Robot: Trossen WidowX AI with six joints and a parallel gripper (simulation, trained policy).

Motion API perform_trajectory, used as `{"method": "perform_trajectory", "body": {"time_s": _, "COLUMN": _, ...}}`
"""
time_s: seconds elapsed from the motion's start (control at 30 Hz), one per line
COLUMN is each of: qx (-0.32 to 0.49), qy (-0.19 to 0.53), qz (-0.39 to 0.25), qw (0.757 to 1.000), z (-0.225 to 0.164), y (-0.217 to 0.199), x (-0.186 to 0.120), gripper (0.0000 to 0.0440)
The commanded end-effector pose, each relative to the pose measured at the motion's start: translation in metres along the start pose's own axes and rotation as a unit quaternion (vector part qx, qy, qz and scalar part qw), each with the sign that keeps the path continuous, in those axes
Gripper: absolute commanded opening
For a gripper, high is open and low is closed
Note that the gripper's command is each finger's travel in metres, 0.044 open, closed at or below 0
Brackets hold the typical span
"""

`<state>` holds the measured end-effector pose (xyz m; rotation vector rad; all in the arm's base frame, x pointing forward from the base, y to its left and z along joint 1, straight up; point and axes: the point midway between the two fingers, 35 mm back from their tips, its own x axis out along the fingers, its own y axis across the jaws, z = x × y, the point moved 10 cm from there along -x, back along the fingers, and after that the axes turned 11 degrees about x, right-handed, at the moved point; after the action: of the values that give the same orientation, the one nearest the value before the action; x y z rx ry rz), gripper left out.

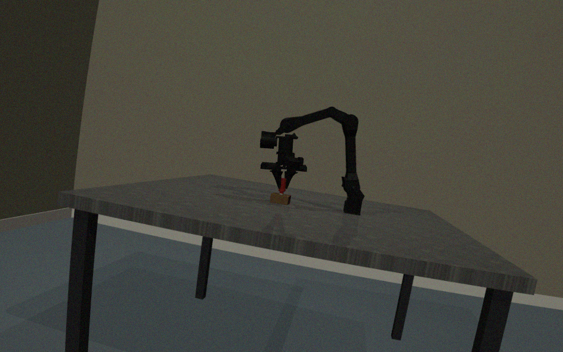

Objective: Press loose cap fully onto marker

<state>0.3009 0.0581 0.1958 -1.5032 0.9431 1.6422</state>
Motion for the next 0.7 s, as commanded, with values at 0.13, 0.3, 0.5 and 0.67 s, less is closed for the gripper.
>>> {"method": "perform_trajectory", "body": {"time_s": 0.13, "qx": -0.014, "qy": 0.013, "qz": 0.023, "qw": 1.0, "z": -0.0058, "y": 0.001, "x": 0.0179, "gripper": 0.0099}}
{"method": "perform_trajectory", "body": {"time_s": 0.3, "qx": -0.023, "qy": 0.017, "qz": 0.021, "qw": 0.999, "z": -0.0064, "y": 0.0019, "x": 0.0183, "gripper": 0.0109}}
{"method": "perform_trajectory", "body": {"time_s": 0.5, "qx": -0.036, "qy": 0.021, "qz": 0.018, "qw": 0.999, "z": -0.0069, "y": 0.0032, "x": 0.0185, "gripper": 0.0121}}
{"method": "perform_trajectory", "body": {"time_s": 0.67, "qx": -0.046, "qy": 0.023, "qz": 0.017, "qw": 0.999, "z": -0.0074, "y": 0.0046, "x": 0.0185, "gripper": 0.0132}}
